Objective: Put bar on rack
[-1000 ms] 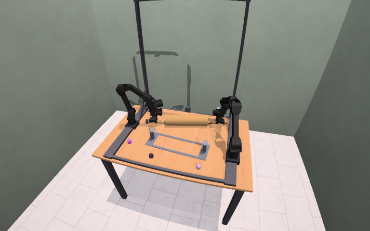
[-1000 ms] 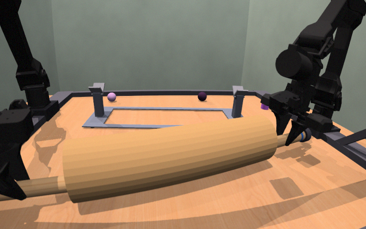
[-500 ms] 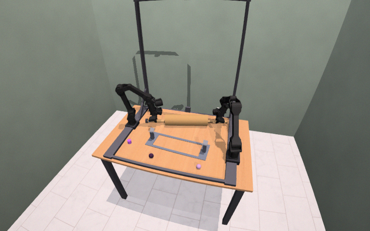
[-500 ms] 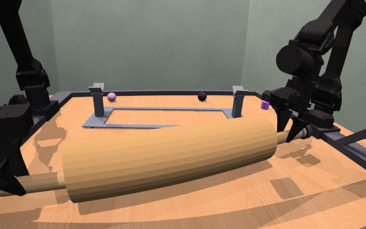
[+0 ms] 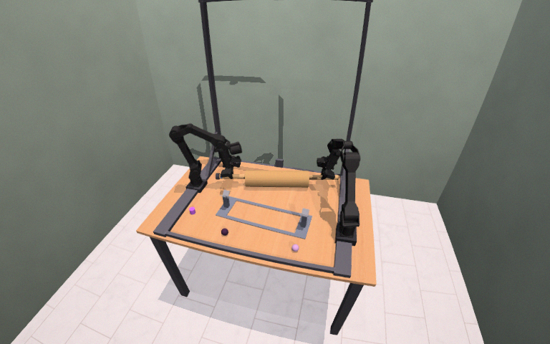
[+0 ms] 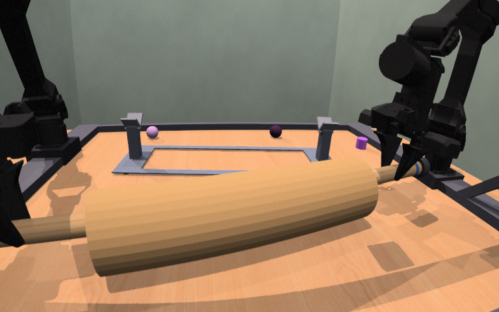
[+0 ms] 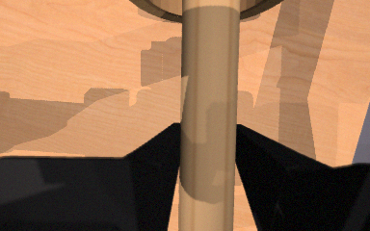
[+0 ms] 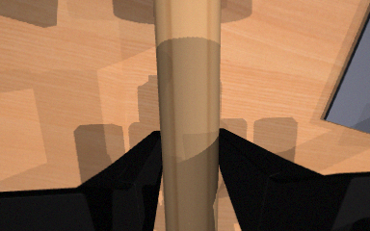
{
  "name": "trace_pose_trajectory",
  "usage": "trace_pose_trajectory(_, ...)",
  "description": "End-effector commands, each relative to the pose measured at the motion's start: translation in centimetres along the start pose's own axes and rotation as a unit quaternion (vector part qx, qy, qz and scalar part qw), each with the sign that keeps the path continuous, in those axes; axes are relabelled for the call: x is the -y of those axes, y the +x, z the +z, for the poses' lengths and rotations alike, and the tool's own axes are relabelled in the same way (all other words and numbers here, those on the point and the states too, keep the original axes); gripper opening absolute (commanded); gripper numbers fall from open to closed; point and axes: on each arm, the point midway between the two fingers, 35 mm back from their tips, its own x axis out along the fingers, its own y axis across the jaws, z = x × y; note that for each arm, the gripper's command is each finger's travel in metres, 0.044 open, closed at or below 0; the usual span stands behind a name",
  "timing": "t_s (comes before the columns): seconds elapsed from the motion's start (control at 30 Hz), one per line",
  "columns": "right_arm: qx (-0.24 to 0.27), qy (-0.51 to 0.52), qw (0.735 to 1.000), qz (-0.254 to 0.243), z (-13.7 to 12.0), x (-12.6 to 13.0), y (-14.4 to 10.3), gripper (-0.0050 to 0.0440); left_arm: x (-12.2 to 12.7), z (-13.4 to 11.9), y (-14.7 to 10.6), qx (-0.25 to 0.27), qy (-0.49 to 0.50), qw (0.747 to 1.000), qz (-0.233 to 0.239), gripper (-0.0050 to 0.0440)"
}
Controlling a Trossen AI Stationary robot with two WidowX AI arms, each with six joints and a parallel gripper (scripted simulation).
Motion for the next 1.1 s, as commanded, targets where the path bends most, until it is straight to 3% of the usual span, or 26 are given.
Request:
trace_pose_trajectory(0.0,0.022,0.001,1.000,0.003,1.1,0.0,-2.3,0.0050,0.9,1.0,-3.4,0.000,-0.010,0.999,-0.033,0.0050)
trace_pose_trajectory(0.17,0.019,0.000,1.000,0.003,1.0,0.0,-2.3,0.0050,0.8,1.0,-3.5,0.000,-0.009,0.999,-0.032,0.0050)
trace_pose_trajectory(0.23,0.024,0.001,1.000,0.004,1.4,0.0,-4.2,0.0050,0.8,1.7,-5.3,0.001,-0.011,0.999,-0.036,0.0050)
trace_pose_trajectory(0.73,0.027,-0.001,1.000,0.007,1.5,-0.2,-4.8,0.0050,0.8,1.9,-6.2,0.002,-0.012,0.999,-0.041,0.0050)
trace_pose_trajectory(1.07,0.032,0.000,0.999,0.007,2.1,-0.1,-7.9,0.0050,0.8,3.0,-9.3,0.001,-0.012,0.999,-0.048,0.0050)
